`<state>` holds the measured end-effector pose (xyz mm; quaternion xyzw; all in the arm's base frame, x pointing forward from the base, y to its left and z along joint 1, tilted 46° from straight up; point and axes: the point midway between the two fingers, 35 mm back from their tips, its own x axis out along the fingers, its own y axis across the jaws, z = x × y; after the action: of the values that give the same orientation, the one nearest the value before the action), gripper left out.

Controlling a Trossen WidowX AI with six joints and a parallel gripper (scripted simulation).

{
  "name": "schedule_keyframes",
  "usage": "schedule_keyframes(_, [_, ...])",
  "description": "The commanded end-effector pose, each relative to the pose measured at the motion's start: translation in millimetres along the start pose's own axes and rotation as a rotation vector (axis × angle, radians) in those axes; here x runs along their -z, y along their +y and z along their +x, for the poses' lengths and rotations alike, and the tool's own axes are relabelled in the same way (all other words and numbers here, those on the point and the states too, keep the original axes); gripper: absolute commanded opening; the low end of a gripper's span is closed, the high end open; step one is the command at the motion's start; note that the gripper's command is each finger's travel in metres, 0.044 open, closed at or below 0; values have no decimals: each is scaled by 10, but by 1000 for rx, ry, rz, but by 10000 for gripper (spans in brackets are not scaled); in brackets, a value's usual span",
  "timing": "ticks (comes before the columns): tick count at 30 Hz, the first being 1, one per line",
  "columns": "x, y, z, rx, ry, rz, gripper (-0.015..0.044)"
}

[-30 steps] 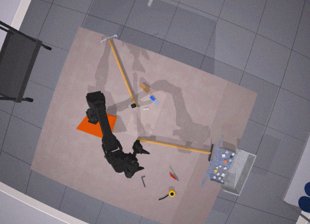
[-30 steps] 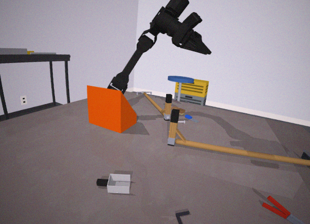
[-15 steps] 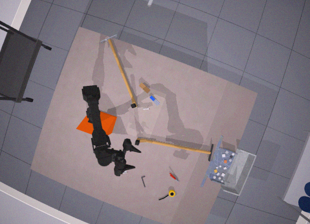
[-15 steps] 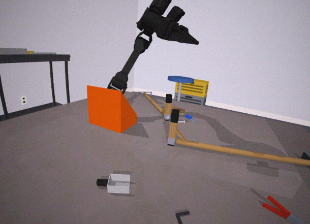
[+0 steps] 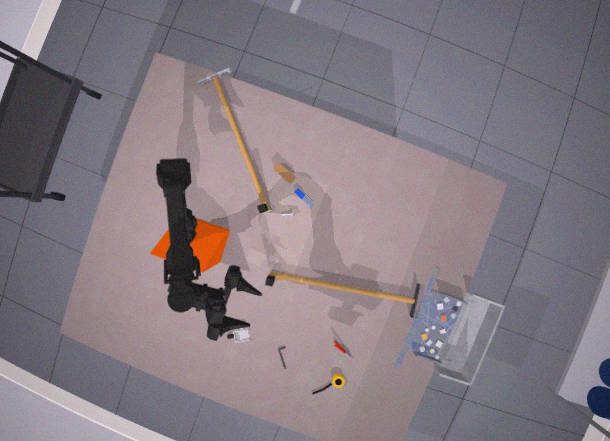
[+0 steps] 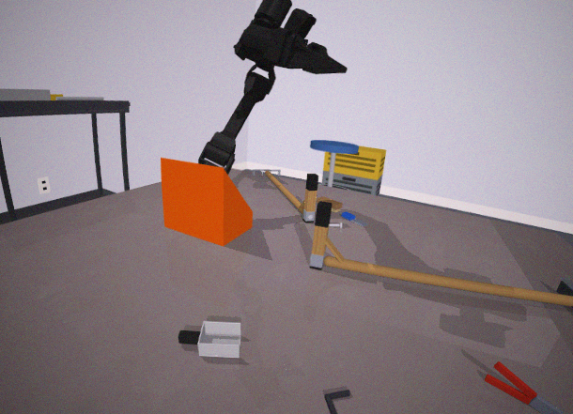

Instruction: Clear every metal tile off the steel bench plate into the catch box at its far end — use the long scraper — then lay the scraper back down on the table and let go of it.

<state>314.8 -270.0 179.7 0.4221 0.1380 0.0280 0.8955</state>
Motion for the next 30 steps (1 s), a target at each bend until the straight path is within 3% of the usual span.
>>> schedule_keyframes(1, [-1,40,-129,-4,-28,-12,440])
schedule_keyframes(16, [97,99,-617,-2,-132,-71,440])
schedule_keyframes(30, [106,99,-639,-2,-137,-75,440])
